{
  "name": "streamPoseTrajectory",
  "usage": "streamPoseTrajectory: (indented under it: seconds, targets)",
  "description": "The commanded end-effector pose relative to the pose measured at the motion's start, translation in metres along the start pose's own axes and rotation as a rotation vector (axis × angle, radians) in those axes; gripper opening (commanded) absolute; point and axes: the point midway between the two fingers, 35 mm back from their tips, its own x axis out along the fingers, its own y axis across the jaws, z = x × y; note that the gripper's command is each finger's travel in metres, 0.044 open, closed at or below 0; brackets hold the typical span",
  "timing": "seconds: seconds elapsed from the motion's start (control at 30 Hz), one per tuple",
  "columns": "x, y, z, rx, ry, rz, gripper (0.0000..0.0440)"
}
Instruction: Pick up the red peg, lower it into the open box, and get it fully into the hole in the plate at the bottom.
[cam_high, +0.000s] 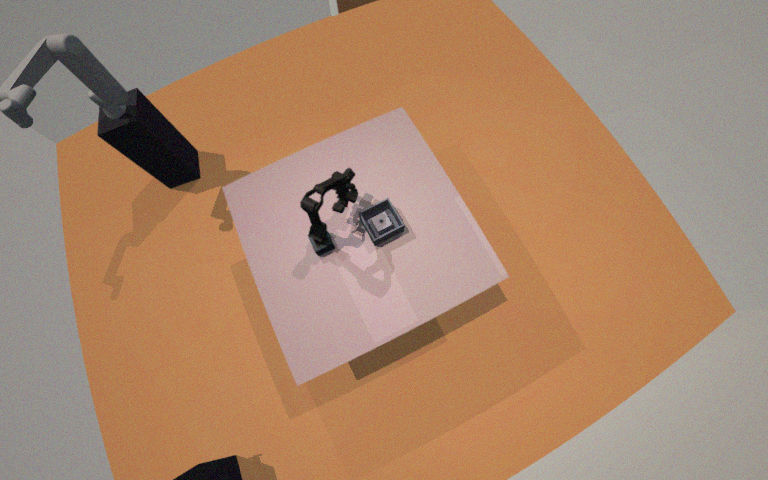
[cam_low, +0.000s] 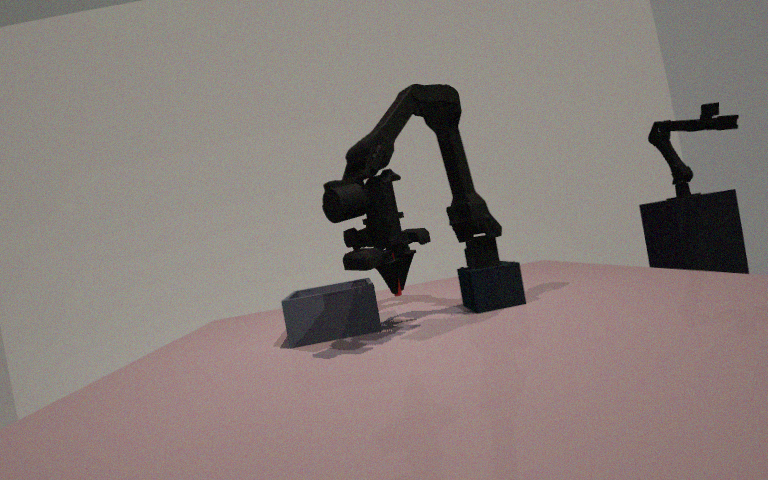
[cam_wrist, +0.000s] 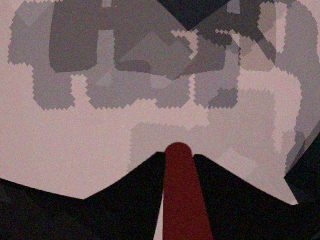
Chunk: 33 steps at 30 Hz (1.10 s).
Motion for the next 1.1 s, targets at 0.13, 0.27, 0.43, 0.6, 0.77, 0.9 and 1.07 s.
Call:
streamPoseTrajectory:
  seconds: [0.13, 0.27, 0.43, 0.6, 0.77, 0.9, 1.07]
  targets:
    - [-0.027, 0.006, 0.027, 0.069, -0.041, 0.021, 0.0]
    - [-0.035, 0.006, 0.044, 0.118, -0.059, 0.024, 0.0]
    - [-0.041, 0.007, 0.069, 0.18, -0.085, 0.034, 0.0]
    - [-0.043, 0.005, 0.095, 0.234, -0.107, 0.039, 0.0]
    - [-0.042, 0.002, 0.122, 0.276, -0.124, 0.042, 0.0]
    - [-0.039, -0.002, 0.143, 0.299, -0.134, 0.042, 0.0]
    - [-0.03, -0.007, 0.168, 0.312, -0.139, 0.042, 0.0]
